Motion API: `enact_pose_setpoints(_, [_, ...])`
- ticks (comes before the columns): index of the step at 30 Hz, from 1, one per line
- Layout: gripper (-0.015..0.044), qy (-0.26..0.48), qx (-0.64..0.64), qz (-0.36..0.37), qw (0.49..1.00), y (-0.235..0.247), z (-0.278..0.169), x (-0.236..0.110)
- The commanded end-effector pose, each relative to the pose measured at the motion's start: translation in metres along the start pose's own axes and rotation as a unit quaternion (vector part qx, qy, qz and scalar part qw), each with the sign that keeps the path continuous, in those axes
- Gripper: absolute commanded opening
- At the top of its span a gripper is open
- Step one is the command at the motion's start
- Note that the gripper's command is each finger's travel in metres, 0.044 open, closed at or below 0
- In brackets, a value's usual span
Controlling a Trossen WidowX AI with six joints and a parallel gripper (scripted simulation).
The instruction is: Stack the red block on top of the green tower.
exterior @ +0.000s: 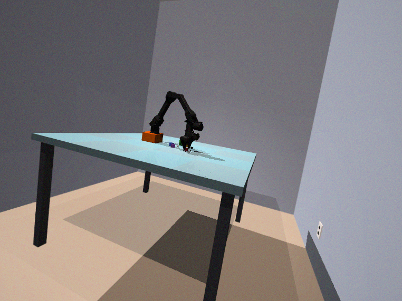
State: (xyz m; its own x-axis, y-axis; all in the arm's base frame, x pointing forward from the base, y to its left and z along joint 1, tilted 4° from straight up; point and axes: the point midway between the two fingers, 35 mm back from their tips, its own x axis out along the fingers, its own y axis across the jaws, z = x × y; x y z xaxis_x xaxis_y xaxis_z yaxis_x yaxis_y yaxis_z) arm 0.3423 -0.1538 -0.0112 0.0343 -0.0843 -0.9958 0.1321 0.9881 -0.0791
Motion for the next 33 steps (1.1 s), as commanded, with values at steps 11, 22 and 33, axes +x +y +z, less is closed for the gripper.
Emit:
enact_pose_setpoints(11, [0.044,0.003,-0.002,-0.002,1.0,-0.0004,-0.001,0.0026])
enact_pose_setpoints(22, [0.0177,0.003,-0.002,-0.002,1.0,-0.0004,-0.001,0.0019])
enact_pose_setpoints(33, [0.0045,0.003,-0.002,-0.002,1.0,-0.0004,-0.001,0.0019])
